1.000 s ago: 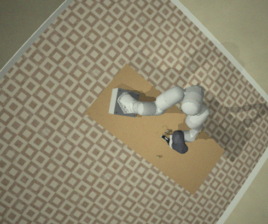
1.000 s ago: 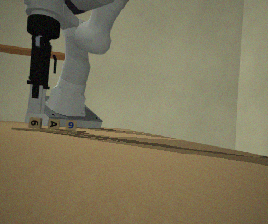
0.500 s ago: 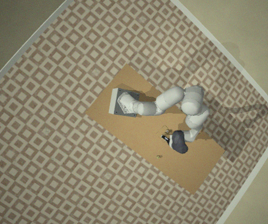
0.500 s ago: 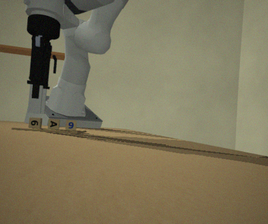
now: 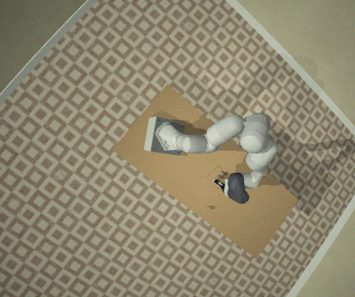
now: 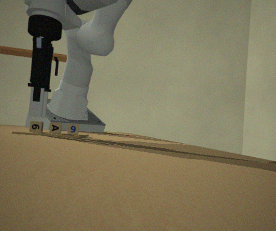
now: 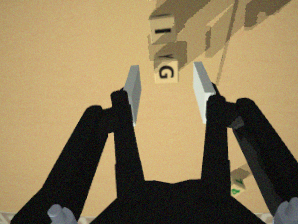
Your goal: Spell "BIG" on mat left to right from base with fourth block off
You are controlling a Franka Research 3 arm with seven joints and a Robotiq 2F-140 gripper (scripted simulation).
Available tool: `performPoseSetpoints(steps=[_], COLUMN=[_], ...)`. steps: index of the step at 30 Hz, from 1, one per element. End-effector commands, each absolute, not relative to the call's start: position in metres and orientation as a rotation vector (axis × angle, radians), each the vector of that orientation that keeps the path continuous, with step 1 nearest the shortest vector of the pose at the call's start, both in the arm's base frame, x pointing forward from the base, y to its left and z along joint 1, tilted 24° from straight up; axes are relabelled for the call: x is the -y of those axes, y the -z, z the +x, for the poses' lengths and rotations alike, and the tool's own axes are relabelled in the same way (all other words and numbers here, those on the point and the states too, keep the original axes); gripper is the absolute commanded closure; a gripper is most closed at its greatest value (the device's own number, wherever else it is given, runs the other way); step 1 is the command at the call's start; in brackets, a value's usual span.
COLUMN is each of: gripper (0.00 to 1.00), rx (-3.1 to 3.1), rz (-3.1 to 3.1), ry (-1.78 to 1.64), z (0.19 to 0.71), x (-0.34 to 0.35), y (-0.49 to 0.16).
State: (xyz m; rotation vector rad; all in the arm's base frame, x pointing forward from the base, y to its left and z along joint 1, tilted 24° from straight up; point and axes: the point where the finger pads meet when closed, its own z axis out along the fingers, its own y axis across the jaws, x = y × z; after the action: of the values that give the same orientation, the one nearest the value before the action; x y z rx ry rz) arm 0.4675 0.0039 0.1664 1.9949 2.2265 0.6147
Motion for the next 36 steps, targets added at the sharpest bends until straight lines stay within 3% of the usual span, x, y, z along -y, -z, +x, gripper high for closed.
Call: performPoseSetpoints(steps=[1, 36], gripper=[0.65, 0.65], rx=[-2.229, -2.229], rz=[1.99, 1.99], ry=[-0.616, -0.616], z=[0.467, 0.478], x=[-0.005, -0.013], y=[-0.166, -0.136])
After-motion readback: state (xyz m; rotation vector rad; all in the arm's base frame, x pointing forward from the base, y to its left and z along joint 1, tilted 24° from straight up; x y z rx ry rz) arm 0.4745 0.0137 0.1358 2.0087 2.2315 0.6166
